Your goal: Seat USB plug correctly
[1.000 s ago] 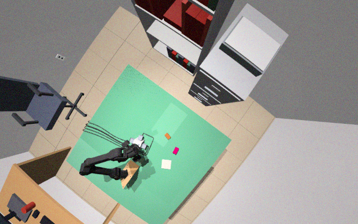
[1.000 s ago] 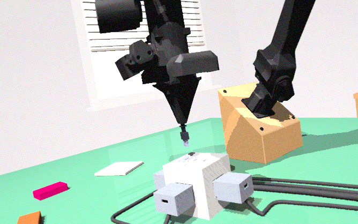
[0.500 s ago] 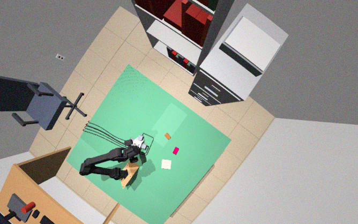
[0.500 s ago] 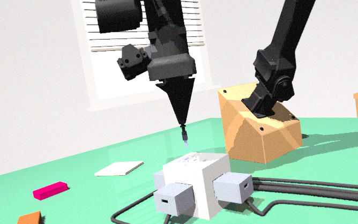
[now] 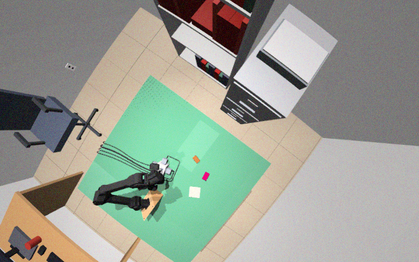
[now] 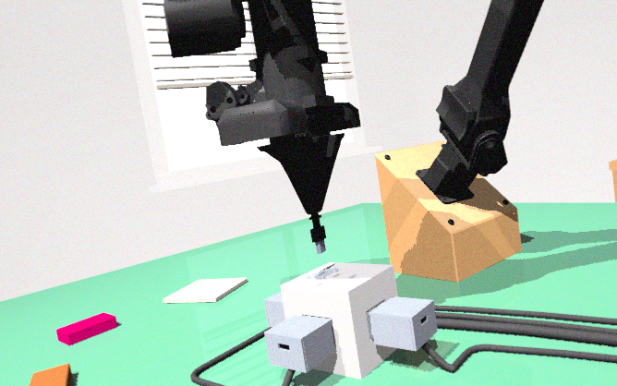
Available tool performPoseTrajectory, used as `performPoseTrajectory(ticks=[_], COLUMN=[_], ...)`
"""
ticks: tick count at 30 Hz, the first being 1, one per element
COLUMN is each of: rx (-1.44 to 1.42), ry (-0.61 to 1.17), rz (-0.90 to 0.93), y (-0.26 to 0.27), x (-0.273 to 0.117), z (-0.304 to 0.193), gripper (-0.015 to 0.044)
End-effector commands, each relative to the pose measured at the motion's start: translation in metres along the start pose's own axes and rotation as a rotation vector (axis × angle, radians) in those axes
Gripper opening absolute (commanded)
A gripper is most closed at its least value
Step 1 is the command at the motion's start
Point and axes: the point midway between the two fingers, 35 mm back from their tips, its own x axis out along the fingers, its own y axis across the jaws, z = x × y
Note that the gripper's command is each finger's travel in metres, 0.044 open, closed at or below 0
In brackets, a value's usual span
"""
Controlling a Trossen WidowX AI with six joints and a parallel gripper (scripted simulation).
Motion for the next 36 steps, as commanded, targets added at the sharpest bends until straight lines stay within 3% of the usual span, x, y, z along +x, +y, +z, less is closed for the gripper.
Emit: performPoseTrajectory(ticks=[1,8,36], rx=[0.101,0.245,0.246], ry=[-0.001,-0.001,0.000], rz=[0.000,0.000,0.001], y=[0.0000,0.0000,0.0002], x=[0.0000,0.0000,0.0019], z=[0.0003,0.0003,0.0005], gripper=[0.0000,0.0000,0.0000])
